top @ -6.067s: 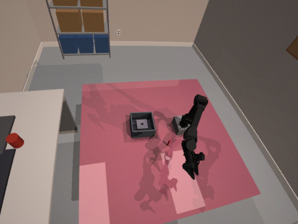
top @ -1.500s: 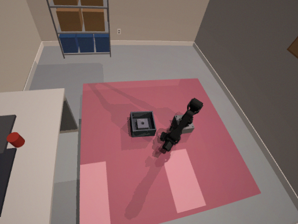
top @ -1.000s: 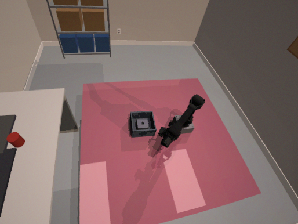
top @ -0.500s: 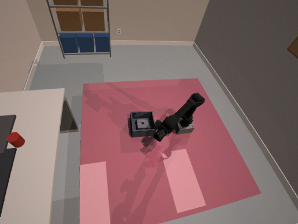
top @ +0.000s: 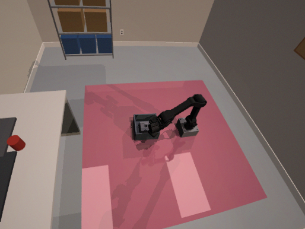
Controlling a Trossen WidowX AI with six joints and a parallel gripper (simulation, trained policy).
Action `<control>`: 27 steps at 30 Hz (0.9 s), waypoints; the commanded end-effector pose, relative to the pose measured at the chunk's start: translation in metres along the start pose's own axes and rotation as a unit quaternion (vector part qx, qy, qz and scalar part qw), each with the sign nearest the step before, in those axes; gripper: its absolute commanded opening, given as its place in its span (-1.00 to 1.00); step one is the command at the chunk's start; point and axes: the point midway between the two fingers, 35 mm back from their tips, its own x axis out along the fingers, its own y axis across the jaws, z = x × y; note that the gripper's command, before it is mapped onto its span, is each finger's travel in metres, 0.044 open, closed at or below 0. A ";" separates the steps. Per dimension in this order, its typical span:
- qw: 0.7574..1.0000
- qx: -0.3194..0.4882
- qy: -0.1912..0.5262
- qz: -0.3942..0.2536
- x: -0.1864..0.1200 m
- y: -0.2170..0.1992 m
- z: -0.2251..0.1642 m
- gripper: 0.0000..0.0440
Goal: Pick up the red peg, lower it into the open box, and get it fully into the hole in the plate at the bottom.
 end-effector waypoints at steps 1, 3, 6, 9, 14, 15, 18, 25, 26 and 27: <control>1.000 0.007 -0.001 0.000 0.009 0.002 0.017 -1.00; 1.000 0.010 0.001 0.002 0.015 0.003 0.026 -1.00; 1.000 0.012 0.006 0.006 0.023 0.004 0.038 -1.00; 1.000 0.011 0.012 0.012 0.033 0.005 0.049 -1.00; 1.000 0.002 0.020 0.024 0.049 0.009 0.065 -1.00; 0.999 -0.001 0.022 0.026 0.052 0.010 0.067 -1.00; 0.999 -0.012 0.028 0.035 0.064 0.013 0.072 -1.00; 0.996 -0.046 0.059 0.045 0.090 0.018 0.069 -0.53; 0.996 -0.049 0.063 0.046 0.094 0.018 0.068 -0.42; 0.995 -0.050 0.067 0.047 0.097 0.019 0.069 -0.32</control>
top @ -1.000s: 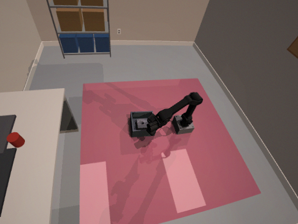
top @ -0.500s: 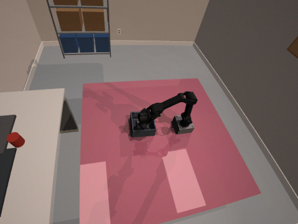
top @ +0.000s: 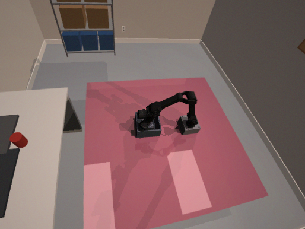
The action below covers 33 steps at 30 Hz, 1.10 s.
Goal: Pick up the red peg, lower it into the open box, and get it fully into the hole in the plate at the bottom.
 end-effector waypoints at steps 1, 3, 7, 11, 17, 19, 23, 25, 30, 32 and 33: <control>1.000 -0.016 0.015 0.003 0.013 0.001 0.001 -0.32; 1.000 -0.021 0.018 0.008 0.015 0.002 0.007 -0.14; 0.999 -0.021 0.023 0.023 0.014 0.008 0.020 0.34; 0.998 -0.023 0.026 0.042 0.010 0.019 0.034 0.79; 0.996 -0.032 0.029 0.079 0.000 0.041 0.053 1.00; 0.995 -0.036 0.027 0.093 -0.005 0.049 0.059 1.00; 0.992 -0.041 0.020 0.120 -0.015 0.064 0.070 1.00; 0.990 -0.043 0.016 0.133 -0.019 0.072 0.075 1.00; 0.990 -0.043 0.016 0.134 -0.019 0.072 0.076 1.00; 0.990 -0.043 0.015 0.134 -0.019 0.072 0.076 1.00; 0.990 -0.043 0.015 0.134 -0.019 0.072 0.076 1.00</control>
